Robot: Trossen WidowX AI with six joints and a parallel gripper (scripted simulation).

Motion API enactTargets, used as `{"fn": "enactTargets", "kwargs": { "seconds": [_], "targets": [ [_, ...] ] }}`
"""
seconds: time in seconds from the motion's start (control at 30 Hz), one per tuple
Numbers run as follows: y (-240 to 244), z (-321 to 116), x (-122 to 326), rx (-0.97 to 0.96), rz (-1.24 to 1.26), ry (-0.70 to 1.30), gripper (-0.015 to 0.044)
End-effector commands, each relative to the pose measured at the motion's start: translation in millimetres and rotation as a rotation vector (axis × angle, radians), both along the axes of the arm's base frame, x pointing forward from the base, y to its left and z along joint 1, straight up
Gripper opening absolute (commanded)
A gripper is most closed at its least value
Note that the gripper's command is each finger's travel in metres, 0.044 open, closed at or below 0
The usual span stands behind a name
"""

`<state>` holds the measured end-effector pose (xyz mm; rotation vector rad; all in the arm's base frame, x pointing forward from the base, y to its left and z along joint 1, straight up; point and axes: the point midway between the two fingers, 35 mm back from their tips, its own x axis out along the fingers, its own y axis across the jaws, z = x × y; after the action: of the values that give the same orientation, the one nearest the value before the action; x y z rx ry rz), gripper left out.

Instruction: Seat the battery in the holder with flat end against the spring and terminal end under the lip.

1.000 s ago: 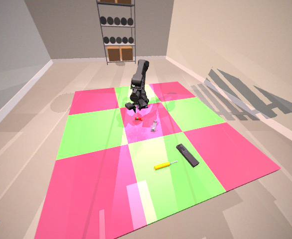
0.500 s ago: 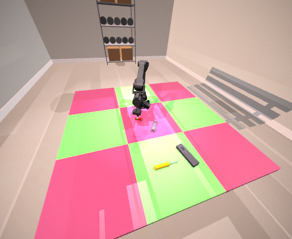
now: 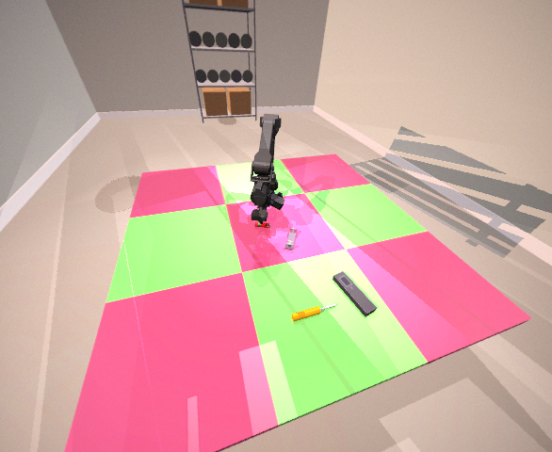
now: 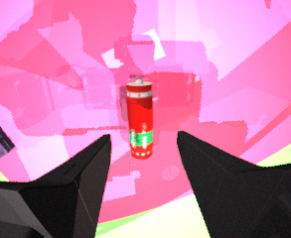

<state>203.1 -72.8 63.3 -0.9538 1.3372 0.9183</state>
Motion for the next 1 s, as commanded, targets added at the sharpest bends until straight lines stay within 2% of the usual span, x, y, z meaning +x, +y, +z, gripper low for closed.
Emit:
{"fn": "enactTargets", "kwargs": {
  "seconds": [0.0, 0.63, 0.8, 0.97],
  "targets": [
    [-0.1, -6.9, 0.1, 0.000, 0.004, 0.002, 0.0226],
    [0.3, -35.3, -0.6, 0.000, 0.004, 0.003, 0.0226],
    [0.3, -35.3, -0.6, 0.000, 0.004, 0.003, 0.0094],
    [0.3, -35.3, -0.6, 0.000, 0.004, 0.003, 0.0063]
  ]
}}
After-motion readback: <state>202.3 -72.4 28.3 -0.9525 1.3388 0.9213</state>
